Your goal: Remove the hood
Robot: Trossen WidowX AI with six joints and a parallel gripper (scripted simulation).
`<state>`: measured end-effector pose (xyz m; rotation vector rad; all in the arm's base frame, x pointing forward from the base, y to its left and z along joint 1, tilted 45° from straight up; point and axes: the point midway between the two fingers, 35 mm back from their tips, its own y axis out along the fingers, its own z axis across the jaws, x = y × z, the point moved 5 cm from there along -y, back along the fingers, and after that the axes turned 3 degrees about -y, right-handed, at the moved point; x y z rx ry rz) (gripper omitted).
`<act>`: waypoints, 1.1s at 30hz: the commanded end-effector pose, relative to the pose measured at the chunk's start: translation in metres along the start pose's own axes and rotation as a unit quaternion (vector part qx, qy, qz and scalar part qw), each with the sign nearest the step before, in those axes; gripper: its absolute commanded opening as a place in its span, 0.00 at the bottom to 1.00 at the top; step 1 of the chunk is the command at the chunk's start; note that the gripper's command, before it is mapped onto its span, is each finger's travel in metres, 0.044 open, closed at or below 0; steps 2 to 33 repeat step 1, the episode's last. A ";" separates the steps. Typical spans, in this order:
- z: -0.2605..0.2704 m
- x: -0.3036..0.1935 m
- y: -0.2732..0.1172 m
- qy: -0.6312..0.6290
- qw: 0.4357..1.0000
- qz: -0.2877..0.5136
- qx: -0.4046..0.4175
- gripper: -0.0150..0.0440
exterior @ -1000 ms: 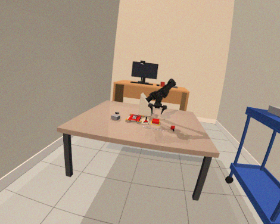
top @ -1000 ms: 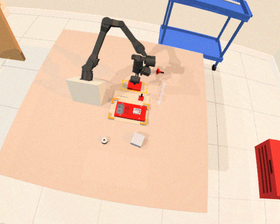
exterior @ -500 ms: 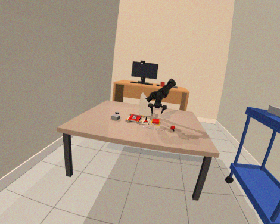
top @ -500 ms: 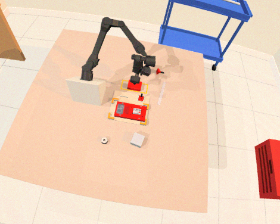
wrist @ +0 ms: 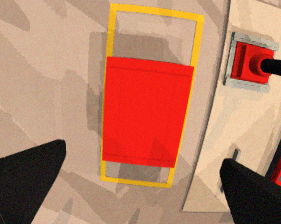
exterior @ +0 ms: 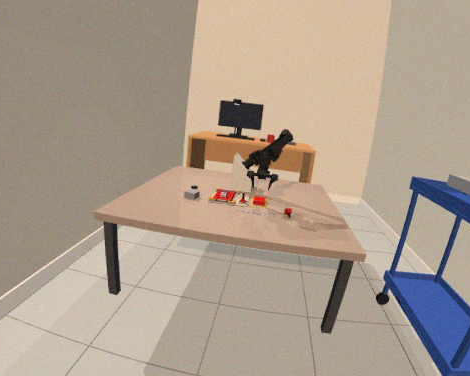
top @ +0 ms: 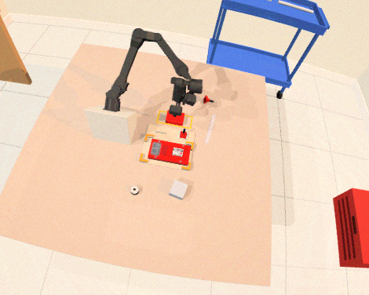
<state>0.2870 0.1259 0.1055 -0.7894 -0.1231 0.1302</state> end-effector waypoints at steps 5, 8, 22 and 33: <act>0.001 0.000 0.000 -0.001 1.000 0.000 0.003 1.00; 0.001 0.000 0.000 -0.001 1.000 0.000 0.003 1.00; 0.001 0.000 0.000 -0.001 1.000 0.000 0.003 1.00; 0.001 0.000 0.000 -0.001 1.000 0.000 0.003 1.00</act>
